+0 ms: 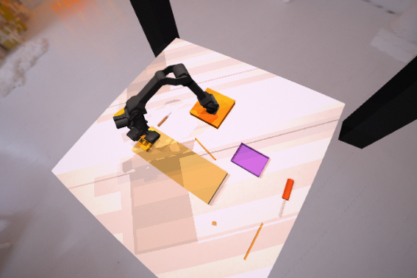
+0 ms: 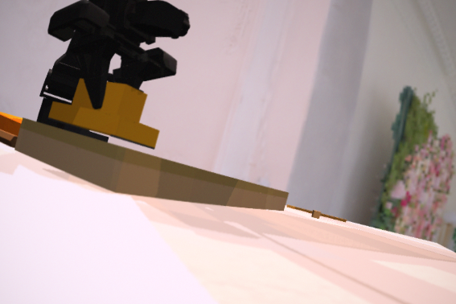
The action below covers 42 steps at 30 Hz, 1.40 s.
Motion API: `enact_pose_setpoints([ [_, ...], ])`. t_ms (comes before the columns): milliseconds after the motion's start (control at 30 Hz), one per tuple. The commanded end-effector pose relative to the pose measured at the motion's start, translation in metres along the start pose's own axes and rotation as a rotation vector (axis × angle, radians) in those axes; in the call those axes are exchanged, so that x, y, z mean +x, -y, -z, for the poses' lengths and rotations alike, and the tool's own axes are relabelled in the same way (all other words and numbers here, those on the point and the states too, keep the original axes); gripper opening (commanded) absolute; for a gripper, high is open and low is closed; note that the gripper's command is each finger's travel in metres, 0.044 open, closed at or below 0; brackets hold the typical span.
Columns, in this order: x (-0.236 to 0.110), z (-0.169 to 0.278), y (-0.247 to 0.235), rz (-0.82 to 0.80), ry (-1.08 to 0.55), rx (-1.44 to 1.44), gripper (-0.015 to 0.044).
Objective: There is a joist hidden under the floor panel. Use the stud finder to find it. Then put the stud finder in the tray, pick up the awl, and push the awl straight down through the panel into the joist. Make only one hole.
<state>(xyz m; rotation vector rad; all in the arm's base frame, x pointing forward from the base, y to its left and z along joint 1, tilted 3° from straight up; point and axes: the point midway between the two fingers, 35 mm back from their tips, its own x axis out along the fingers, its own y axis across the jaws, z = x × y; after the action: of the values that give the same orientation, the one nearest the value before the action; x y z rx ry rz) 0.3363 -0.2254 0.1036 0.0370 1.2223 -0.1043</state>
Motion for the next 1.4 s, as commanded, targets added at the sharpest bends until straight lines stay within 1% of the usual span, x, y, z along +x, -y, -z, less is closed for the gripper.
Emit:
enact_pose_setpoints([
  [0, 0.006, 0.001, 0.000, 0.000, 0.004, -0.005, 0.0000],
  [167, 0.008, 0.002, 0.000, 0.000, 0.004, -0.005, 0.0000],
  [1367, 0.009, 0.002, -0.052, -0.005, 0.004, -0.003, 0.0000],
])
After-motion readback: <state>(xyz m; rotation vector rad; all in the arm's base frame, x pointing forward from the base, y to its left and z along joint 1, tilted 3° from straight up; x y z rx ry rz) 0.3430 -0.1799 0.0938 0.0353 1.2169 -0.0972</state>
